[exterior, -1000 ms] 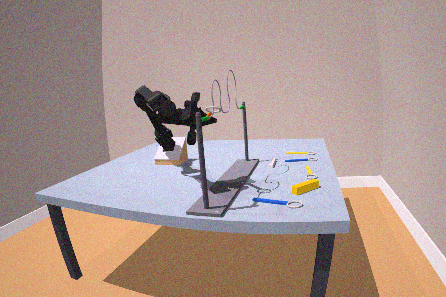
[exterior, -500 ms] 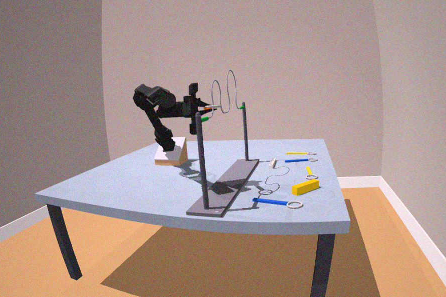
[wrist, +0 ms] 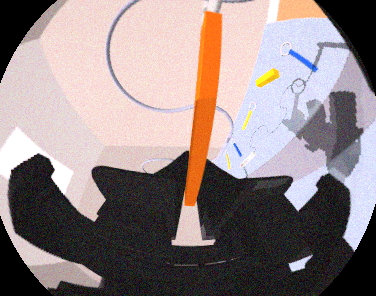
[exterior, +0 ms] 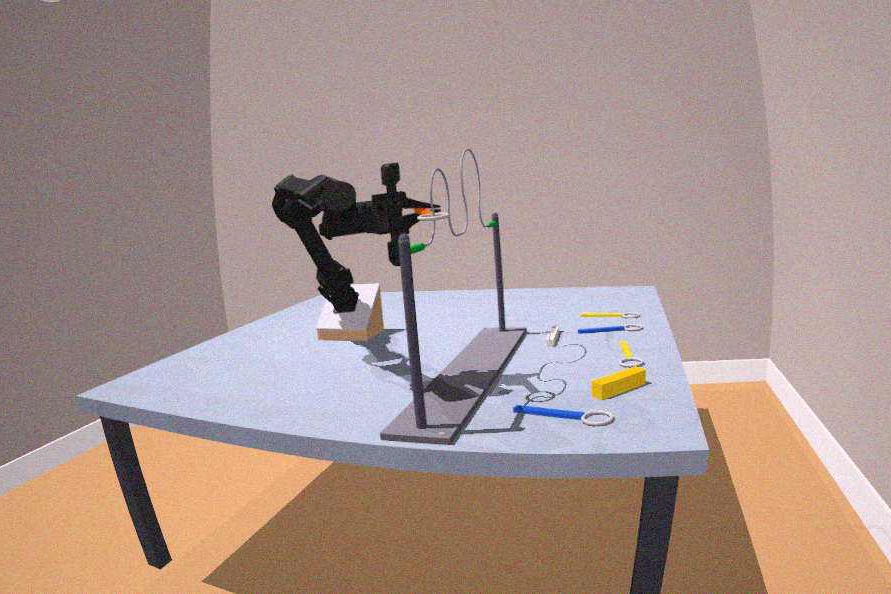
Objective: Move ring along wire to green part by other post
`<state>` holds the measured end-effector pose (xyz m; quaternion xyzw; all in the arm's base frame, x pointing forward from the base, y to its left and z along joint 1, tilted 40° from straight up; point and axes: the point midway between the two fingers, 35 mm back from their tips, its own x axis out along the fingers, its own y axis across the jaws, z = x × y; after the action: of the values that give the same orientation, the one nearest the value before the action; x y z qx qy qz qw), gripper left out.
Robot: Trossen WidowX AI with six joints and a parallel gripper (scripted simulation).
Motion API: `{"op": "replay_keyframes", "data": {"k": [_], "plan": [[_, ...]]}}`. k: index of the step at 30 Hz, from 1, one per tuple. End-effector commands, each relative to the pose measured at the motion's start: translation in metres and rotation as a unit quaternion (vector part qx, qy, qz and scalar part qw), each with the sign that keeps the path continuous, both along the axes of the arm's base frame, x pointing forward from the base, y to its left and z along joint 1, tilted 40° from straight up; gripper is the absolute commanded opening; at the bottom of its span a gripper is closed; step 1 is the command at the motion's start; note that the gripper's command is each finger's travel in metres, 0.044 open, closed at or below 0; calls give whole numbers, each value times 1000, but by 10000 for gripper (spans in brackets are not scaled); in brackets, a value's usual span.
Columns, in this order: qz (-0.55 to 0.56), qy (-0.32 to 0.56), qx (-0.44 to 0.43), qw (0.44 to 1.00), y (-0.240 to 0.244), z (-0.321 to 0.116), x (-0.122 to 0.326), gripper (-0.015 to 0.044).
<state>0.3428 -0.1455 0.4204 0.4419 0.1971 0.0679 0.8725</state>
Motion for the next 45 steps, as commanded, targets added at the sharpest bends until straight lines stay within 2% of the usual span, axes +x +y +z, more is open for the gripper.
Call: {"op": "replay_keyframes", "data": {"k": [1, 11, 17, 29, 45], "plan": [[4, -6, 17, 1000, 6, 9, 0, -150], [4, -7, 39, 999, 12, 21, 0, -150], [3, -4, 22, 1000, 13, 23, 0, -150], [0, 5, -63, 998, 8, 18, 0, -150], [-5, 23, -224, 974, -7, 7, -1, -150]]}}
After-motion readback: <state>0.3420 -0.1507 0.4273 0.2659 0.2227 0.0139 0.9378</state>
